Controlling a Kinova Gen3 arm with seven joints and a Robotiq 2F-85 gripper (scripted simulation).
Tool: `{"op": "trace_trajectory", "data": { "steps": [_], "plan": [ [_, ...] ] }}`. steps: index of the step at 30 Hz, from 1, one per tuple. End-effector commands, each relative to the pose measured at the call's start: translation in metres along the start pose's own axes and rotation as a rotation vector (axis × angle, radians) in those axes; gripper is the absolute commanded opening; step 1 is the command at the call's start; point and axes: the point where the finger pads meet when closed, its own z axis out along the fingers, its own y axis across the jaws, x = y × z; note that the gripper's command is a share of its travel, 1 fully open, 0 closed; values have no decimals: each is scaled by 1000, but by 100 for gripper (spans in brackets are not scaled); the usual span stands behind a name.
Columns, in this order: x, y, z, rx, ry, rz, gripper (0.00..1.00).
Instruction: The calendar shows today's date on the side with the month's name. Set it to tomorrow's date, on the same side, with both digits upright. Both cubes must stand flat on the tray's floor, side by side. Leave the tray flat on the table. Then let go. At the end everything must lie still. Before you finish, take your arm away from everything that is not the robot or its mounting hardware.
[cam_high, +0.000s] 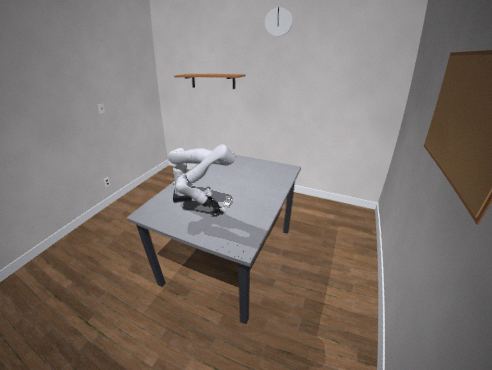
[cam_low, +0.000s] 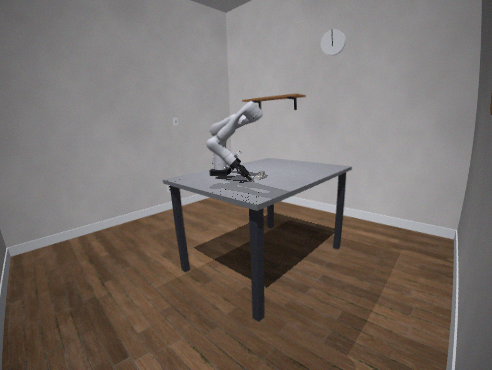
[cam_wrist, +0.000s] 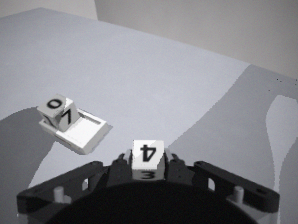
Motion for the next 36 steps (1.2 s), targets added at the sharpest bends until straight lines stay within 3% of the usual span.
{"op": "trace_trajectory", "data": {
  "steps": [1, 12, 16, 20, 29, 30, 36],
  "plan": [
    [1, 0, 0, -1, 1, -1, 28],
    [1, 0, 0, -1, 1, -1, 28],
    [1, 0, 0, -1, 1, -1, 36],
    [1, 0, 0, -1, 1, -1, 36],
    [1, 0, 0, -1, 1, -1, 48],
    [1, 0, 0, -1, 1, -1, 69],
    [1, 0, 0, -1, 1, -1, 69]
  ]
}}
